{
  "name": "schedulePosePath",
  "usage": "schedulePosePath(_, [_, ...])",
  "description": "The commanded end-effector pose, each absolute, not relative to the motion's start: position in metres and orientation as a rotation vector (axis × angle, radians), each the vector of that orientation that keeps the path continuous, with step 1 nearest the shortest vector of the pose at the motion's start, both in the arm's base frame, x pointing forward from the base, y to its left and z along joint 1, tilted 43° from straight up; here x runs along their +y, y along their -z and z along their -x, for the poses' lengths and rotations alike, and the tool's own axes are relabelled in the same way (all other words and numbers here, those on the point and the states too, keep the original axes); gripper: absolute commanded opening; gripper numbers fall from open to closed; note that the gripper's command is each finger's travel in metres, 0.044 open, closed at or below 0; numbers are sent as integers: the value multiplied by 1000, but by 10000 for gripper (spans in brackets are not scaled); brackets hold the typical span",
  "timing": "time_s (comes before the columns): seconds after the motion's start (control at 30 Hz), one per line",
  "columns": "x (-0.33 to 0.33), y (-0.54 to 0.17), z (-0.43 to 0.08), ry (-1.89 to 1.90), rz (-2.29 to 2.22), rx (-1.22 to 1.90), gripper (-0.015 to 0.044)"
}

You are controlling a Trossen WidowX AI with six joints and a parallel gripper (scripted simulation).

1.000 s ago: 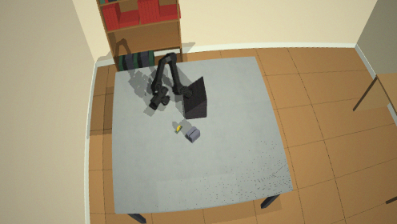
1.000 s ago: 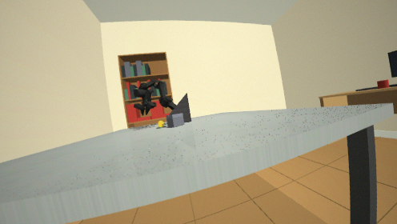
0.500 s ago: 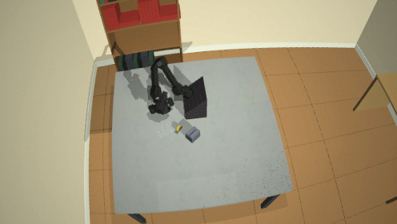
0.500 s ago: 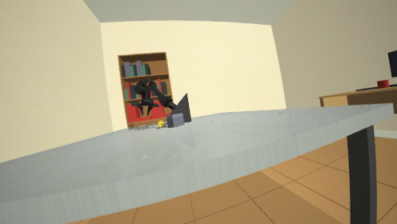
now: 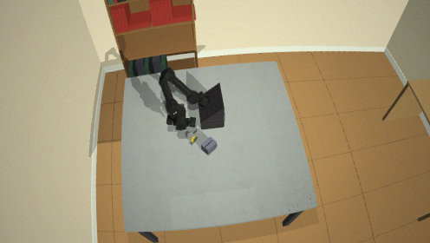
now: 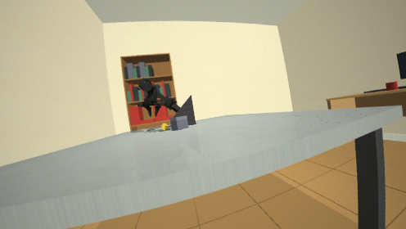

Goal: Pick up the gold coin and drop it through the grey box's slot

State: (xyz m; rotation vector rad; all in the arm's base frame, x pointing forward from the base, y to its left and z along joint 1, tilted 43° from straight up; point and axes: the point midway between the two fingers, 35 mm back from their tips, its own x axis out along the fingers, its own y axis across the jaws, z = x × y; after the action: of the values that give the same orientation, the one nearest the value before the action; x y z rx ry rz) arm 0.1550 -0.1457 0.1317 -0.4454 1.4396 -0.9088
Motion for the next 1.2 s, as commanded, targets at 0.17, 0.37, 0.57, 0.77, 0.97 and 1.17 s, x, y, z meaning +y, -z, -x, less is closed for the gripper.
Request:
schedulePosePath(0.17, [-95, -93, -211, 1157, -52, 1165, 161])
schedulePosePath(0.37, [-94, -92, -215, 1157, -52, 1165, 161])
schedulePosePath(0.57, [-95, -91, -215, 1157, -53, 1165, 161])
schedulePosePath(0.77, [-118, -67, -212, 1158, -51, 1164, 161])
schedulePosePath(0.97, [-129, -56, -211, 1158, -51, 1163, 161])
schedulePosePath(1.17, [-132, -52, -211, 1158, -51, 1164, 161])
